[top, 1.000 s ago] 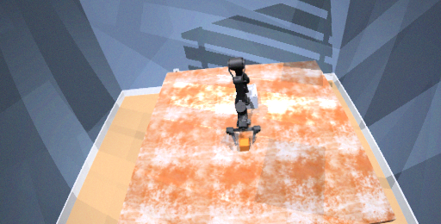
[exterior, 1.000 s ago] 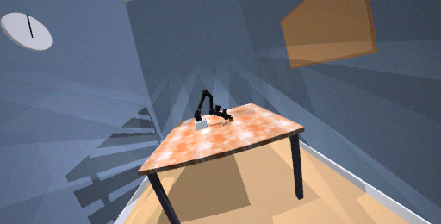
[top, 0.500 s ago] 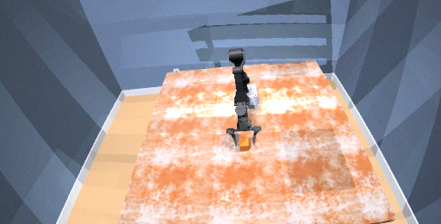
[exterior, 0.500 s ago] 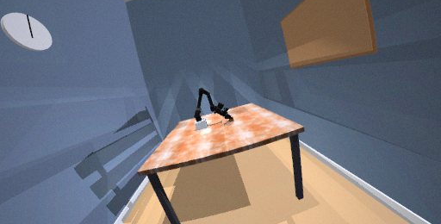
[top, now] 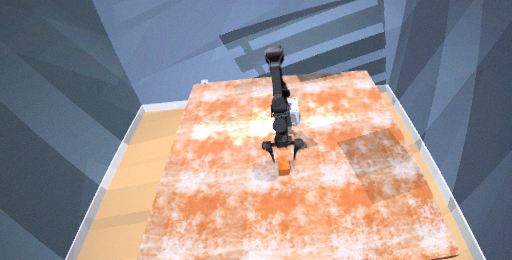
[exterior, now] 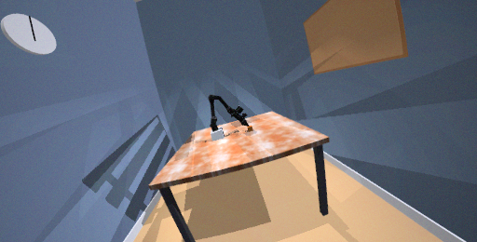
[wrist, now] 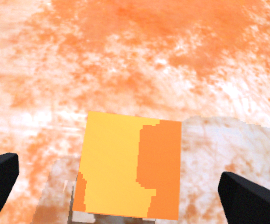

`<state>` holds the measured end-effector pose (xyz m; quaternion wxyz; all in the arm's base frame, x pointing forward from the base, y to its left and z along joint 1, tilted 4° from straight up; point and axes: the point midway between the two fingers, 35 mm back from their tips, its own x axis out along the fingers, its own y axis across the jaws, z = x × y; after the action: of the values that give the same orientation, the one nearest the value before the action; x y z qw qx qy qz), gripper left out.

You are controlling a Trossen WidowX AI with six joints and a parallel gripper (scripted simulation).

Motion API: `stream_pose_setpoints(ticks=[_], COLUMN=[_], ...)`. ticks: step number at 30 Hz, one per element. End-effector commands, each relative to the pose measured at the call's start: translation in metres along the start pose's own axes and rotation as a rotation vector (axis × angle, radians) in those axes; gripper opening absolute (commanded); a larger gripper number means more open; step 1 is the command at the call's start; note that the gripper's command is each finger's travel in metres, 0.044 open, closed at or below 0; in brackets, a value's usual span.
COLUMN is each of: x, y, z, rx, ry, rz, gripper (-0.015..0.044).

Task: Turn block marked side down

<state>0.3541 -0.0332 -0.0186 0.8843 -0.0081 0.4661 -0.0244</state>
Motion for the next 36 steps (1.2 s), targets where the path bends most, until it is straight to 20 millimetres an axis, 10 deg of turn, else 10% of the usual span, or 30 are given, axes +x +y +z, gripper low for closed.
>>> stream_pose_setpoints(ticks=[1,36], x=[-0.033,-0.031], y=[-0.002,-0.004], z=[0.014,0.057], rx=[0.006,0.012], ry=[0.065,0.619], rz=[-0.018,-0.015], gripper=[0.044,0.044])
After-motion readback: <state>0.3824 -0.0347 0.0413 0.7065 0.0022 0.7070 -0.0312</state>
